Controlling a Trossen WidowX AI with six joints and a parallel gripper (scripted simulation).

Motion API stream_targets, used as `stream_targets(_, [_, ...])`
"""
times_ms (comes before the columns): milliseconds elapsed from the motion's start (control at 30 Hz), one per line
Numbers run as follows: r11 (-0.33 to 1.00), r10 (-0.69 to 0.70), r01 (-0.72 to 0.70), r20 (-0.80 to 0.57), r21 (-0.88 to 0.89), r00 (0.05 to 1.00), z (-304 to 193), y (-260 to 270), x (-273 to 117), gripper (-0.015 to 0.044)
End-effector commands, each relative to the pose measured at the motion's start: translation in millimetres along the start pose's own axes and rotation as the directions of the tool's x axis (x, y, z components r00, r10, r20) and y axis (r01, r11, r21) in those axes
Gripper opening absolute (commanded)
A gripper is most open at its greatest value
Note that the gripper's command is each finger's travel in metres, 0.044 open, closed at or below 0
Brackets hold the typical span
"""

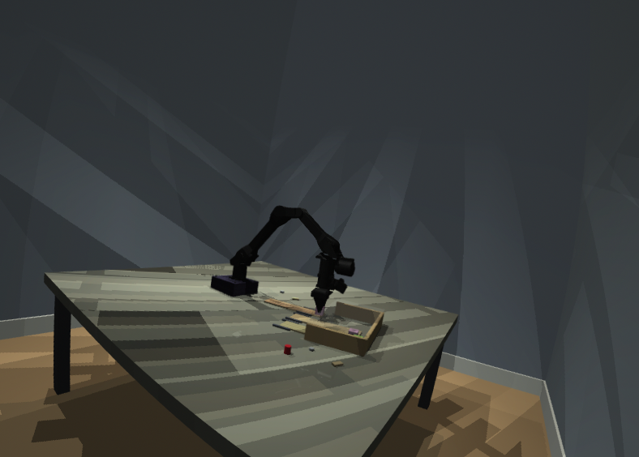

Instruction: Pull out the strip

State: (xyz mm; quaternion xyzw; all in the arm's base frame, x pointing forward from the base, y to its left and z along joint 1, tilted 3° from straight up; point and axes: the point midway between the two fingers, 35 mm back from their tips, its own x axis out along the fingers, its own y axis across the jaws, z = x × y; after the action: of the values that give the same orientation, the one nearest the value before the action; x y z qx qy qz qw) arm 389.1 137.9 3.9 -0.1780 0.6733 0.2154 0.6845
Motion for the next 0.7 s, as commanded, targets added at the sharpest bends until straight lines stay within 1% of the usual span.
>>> stream_targets(0, [1.000, 0.001, -0.001, -0.015, 0.005, 1.000, -3.5, 0.2, 9.8, 0.0250])
stream_targets(300, [1.000, 0.001, -0.001, -0.015, 0.005, 1.000, -3.5, 0.2, 9.8, 0.0250])
stream_targets(433, [1.000, 0.002, -0.002, -0.009, 0.000, 1.000, -2.2, 0.3, 7.1, 0.0145])
stream_targets(667, [1.000, 0.002, -0.002, -0.009, 0.000, 1.000, -2.2, 0.3, 7.1, 0.0098])
